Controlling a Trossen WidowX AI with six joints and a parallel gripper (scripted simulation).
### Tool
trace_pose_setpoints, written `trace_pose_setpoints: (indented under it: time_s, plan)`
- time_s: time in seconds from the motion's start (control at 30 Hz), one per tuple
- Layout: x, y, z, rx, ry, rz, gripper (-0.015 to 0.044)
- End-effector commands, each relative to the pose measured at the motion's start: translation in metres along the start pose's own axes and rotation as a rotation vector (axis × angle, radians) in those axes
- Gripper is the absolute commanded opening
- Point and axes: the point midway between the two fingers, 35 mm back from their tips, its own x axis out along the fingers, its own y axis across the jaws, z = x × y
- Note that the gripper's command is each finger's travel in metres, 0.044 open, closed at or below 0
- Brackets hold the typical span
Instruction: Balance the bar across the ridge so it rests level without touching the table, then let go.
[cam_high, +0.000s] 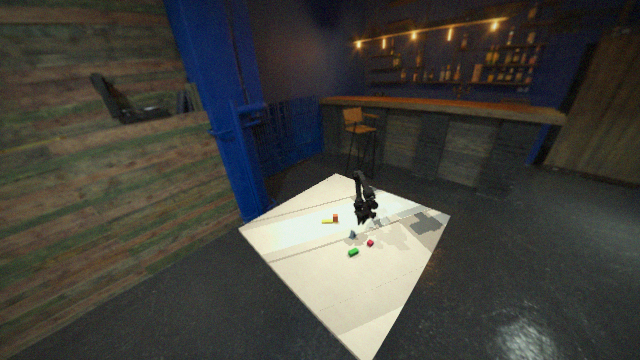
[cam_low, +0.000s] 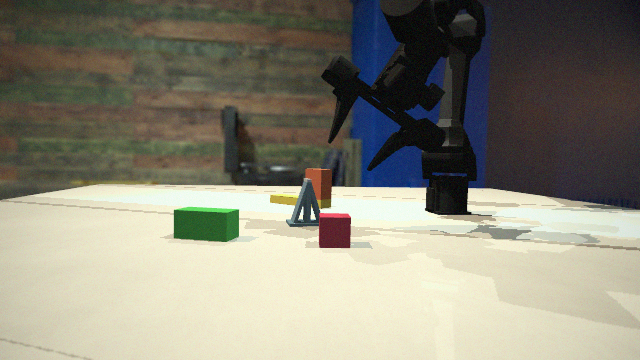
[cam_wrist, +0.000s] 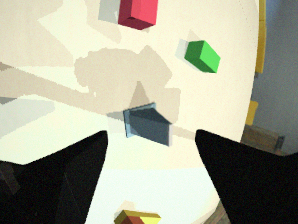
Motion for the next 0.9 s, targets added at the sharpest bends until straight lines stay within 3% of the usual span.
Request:
trace_pose_setpoints:
  time_s: [0.0, 0.87]
  plan:
    - [0.004, -0.008, -0.008, 0.096, 0.031, 0.028, 0.0315]
    - [0.018, -0.056, -0.076, 0.720, 0.230, 0.136, 0.0315]
